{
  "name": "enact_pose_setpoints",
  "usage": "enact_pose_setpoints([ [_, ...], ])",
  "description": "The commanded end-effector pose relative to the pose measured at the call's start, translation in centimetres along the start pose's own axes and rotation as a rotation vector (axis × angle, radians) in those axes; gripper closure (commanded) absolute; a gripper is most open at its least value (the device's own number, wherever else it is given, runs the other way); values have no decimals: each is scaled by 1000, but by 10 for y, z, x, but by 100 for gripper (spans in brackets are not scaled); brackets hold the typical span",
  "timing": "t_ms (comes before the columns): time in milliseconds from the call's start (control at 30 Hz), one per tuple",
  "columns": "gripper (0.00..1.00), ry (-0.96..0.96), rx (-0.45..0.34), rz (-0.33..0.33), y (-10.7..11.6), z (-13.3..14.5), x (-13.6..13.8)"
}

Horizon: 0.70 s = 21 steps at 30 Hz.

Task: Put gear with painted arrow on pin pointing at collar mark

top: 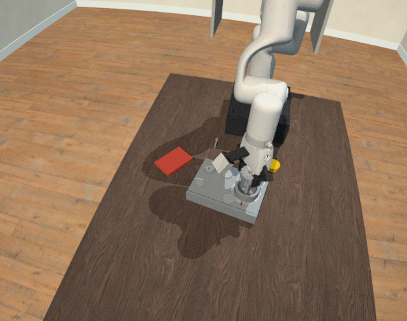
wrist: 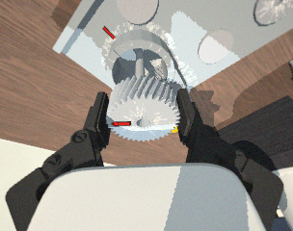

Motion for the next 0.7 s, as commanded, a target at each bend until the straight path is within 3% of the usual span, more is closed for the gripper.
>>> enact_pose_setpoints([
  [0,100,-1,4,-2,1,-1,-1],
  [367,100,-1,4,-2,0,-1,-1],
  [667,100,-1,4,-2,-13,-1,-3],
])
Point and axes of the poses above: the point where the finger pads meet when closed, its own y axis back along the fingers, its own x axis across the jaws, z = x × y, the point moved 7 cm from there along y, back along the fingers, and after that the axes turned 15 degrees about y, right-handed, at the moved point
